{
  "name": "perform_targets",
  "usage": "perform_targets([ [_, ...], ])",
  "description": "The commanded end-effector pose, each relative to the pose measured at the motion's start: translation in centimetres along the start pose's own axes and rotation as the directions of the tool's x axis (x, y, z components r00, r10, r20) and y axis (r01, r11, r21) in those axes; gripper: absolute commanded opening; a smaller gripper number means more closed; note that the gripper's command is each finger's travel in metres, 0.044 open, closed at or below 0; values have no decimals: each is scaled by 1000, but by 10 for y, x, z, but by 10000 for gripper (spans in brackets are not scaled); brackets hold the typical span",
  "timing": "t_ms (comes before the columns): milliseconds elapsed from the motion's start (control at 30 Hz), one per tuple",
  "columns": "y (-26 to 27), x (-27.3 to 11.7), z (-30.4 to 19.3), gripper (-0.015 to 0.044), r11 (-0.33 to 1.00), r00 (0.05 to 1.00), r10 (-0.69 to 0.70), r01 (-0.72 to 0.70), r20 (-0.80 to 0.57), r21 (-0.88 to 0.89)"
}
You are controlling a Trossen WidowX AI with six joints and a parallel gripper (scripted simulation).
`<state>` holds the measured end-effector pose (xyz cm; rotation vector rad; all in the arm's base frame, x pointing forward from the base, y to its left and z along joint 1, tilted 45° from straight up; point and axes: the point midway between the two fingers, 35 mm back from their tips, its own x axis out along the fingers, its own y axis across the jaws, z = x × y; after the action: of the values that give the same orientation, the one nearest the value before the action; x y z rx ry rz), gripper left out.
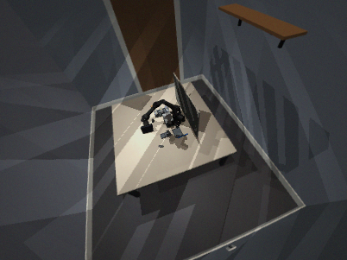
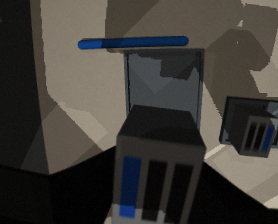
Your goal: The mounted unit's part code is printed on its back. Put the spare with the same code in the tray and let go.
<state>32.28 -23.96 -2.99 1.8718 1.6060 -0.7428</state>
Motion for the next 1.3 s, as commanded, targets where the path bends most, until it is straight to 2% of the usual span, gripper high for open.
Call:
perform_targets([
  [0, 0, 4, 0, 0, 1000, 1000, 1, -1, -4, 7],
  [1267, 4, 33, 2, 0, 1000, 1000, -2, 2, -4, 0],
])
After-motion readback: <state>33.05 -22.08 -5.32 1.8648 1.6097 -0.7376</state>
